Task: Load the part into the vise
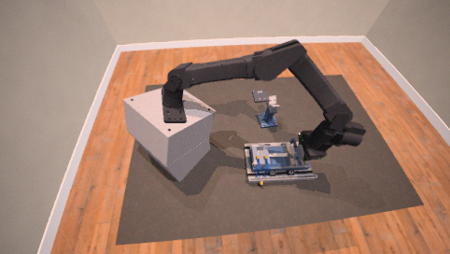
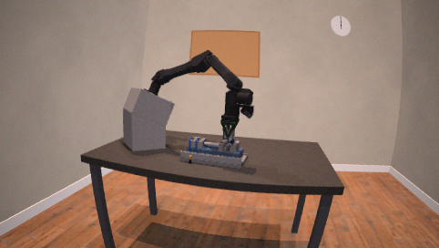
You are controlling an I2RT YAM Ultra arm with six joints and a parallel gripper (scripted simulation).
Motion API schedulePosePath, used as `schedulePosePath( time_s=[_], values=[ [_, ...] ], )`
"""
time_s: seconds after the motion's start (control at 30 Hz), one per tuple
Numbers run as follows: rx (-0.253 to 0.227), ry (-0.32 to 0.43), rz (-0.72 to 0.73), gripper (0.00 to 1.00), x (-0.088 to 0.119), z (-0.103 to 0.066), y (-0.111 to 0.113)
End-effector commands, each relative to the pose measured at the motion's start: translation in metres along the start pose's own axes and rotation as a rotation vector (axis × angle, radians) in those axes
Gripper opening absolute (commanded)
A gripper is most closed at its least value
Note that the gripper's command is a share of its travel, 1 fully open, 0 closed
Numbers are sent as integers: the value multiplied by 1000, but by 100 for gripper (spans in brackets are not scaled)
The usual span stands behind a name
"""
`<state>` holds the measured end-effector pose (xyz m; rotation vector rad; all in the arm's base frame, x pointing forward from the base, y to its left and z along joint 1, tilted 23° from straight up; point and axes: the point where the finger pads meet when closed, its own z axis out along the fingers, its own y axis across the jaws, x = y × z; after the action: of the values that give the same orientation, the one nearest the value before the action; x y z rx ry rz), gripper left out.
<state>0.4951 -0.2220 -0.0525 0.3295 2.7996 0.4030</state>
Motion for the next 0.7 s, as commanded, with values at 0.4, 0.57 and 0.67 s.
schedulePosePath(
  time_s=[0.4,0.57,0.67],
  values=[
    [16,-33,-5,0,-11,-1,-5],
    [20,-46,-7,0,-14,-2,-6],
    [18,-37,-2,0,-11,5,-8]
  ],
)
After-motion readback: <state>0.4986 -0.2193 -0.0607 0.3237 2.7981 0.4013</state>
